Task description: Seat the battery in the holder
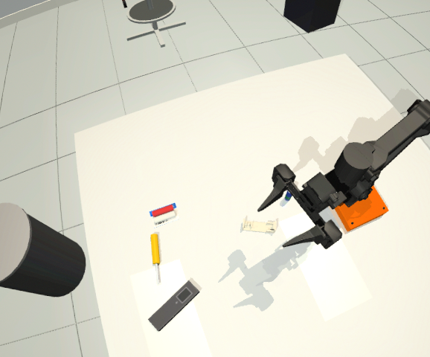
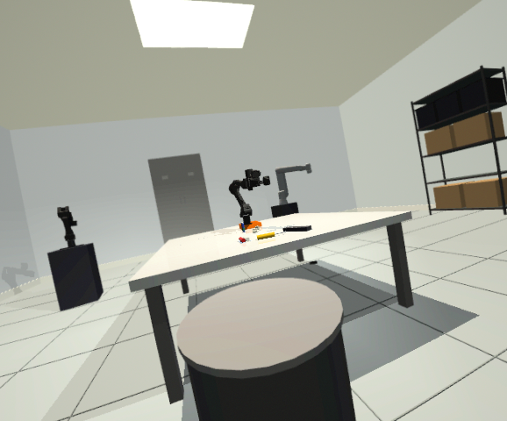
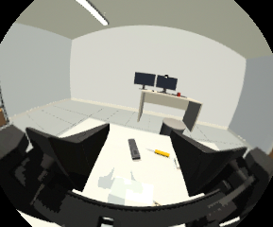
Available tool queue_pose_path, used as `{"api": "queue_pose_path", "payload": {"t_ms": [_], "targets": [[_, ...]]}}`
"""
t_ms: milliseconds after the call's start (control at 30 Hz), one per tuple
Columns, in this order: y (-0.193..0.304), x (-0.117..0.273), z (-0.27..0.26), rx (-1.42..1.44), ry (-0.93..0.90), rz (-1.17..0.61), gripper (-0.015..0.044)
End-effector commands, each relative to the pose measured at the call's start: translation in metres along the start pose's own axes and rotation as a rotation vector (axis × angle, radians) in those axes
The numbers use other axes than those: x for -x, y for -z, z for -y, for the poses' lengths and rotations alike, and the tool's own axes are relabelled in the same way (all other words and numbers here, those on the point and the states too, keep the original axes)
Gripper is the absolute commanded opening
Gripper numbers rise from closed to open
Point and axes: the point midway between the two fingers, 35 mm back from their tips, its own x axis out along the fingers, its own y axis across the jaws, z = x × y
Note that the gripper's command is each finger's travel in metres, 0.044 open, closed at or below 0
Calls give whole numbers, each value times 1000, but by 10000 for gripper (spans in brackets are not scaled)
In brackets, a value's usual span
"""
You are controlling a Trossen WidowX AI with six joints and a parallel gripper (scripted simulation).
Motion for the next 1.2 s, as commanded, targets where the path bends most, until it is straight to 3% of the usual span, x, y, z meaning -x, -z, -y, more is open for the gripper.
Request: {"api": "queue_pose_path", "payload": {"t_ms": [0,200,467,600,933,1167], "targets": [[3,-1,2,7,8,-15,374],[85,5,84,145,198,-521,216],[165,109,155,37,242,-1257,6],[174,163,156,-124,165,-1505,0],[175,169,155,-145,153,-1529,0],[221,165,158,-145,152,-1529,0]]}}
